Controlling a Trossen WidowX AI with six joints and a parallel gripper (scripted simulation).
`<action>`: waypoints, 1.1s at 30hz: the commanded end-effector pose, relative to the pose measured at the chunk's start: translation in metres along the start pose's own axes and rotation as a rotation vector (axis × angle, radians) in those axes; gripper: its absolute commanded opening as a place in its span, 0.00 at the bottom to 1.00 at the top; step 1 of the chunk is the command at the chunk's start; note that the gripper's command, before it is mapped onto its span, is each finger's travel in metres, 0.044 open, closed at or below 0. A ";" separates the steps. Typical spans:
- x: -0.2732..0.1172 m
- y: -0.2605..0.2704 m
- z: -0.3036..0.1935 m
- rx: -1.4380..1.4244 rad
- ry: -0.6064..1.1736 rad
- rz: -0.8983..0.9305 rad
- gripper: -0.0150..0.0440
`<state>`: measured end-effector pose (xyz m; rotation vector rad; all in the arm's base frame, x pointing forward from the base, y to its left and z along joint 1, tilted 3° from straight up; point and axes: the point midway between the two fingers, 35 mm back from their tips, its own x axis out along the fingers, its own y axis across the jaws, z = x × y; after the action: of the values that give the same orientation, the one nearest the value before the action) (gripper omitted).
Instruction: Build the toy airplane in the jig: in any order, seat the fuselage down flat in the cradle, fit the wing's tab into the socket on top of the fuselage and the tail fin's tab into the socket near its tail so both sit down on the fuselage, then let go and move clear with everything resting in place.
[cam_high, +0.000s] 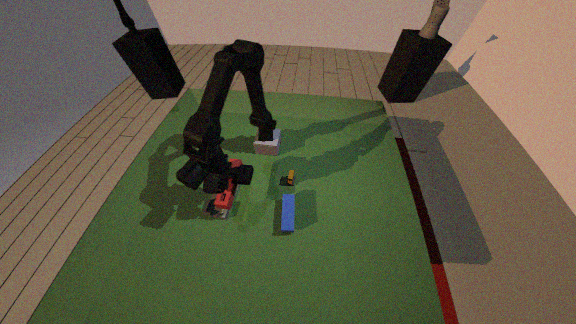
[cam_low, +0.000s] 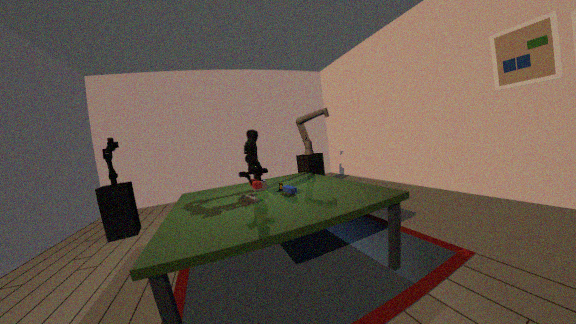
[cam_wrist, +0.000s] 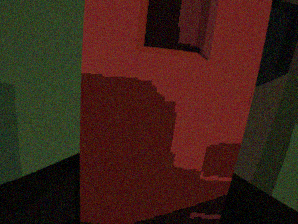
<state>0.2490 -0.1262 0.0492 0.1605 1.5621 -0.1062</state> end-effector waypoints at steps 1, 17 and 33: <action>0.007 -0.013 -0.005 0.015 0.003 -0.003 0.25; 0.023 -0.047 -0.021 0.065 0.005 -0.005 0.34; 0.024 -0.047 -0.021 0.065 0.005 -0.005 0.58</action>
<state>0.2207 -0.1678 0.0242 0.2139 1.5638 -0.1619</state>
